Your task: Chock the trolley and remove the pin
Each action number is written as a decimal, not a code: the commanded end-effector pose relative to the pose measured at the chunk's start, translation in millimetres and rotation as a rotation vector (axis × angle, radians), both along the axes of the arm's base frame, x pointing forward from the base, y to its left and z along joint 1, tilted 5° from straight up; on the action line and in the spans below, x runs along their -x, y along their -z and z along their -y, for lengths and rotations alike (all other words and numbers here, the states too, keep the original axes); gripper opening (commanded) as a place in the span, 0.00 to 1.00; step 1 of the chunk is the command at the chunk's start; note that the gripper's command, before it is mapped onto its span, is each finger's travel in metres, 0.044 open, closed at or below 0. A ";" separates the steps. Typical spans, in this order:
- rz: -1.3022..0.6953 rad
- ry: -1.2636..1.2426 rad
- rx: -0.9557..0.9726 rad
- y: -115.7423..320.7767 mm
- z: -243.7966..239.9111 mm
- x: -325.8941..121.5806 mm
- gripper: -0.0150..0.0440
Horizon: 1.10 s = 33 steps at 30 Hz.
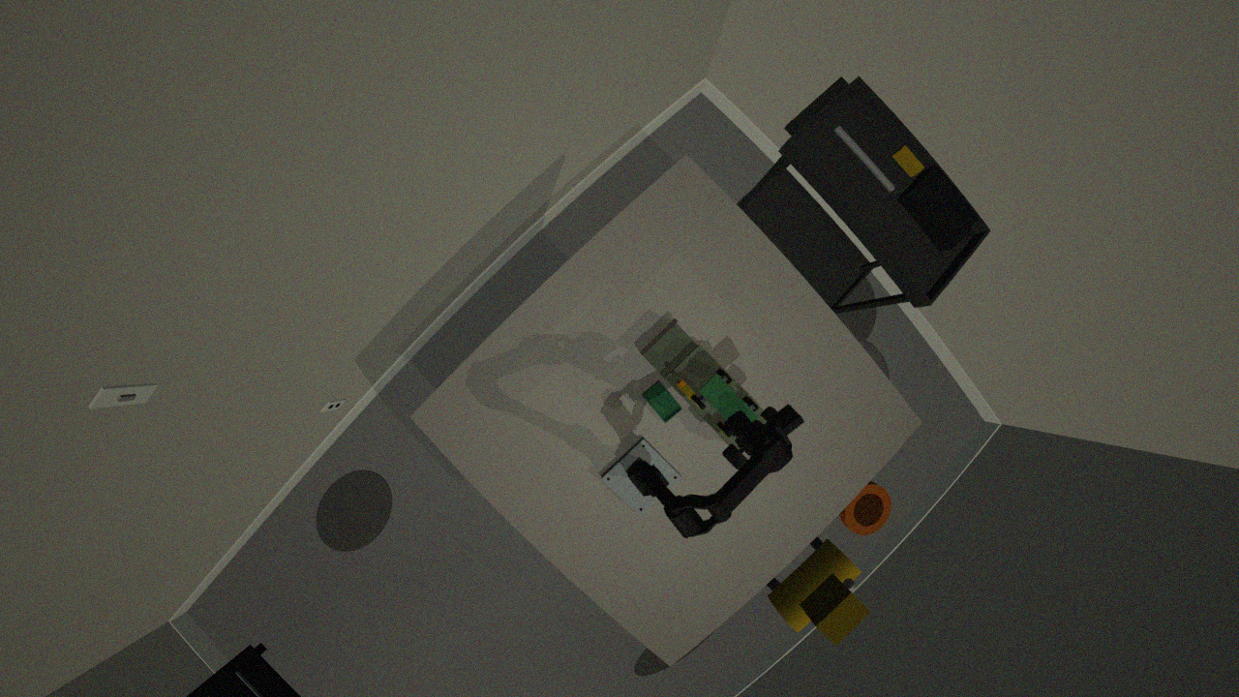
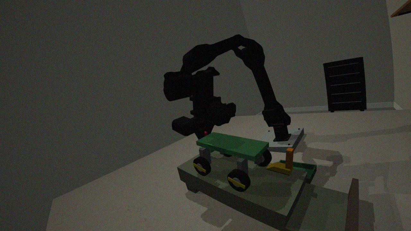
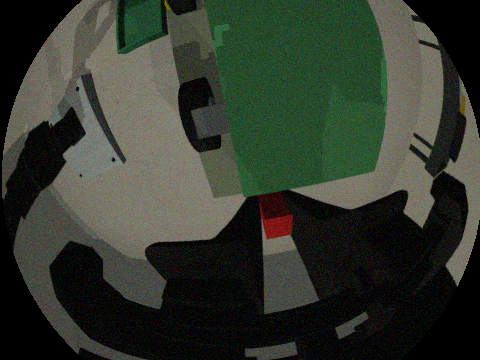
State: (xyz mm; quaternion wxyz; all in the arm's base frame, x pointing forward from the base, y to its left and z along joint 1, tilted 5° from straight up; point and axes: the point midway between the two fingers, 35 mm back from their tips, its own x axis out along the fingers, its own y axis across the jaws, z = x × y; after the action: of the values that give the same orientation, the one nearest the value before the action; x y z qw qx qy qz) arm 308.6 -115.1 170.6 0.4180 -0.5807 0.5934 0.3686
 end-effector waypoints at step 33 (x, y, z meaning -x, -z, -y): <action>0.003 -0.001 -0.001 -28.7 -9.0 1.8 0.25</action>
State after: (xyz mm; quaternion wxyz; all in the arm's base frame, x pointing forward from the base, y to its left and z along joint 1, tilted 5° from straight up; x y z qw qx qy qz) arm 306.4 -105.6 195.3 0.4195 -0.5802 0.5906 0.3722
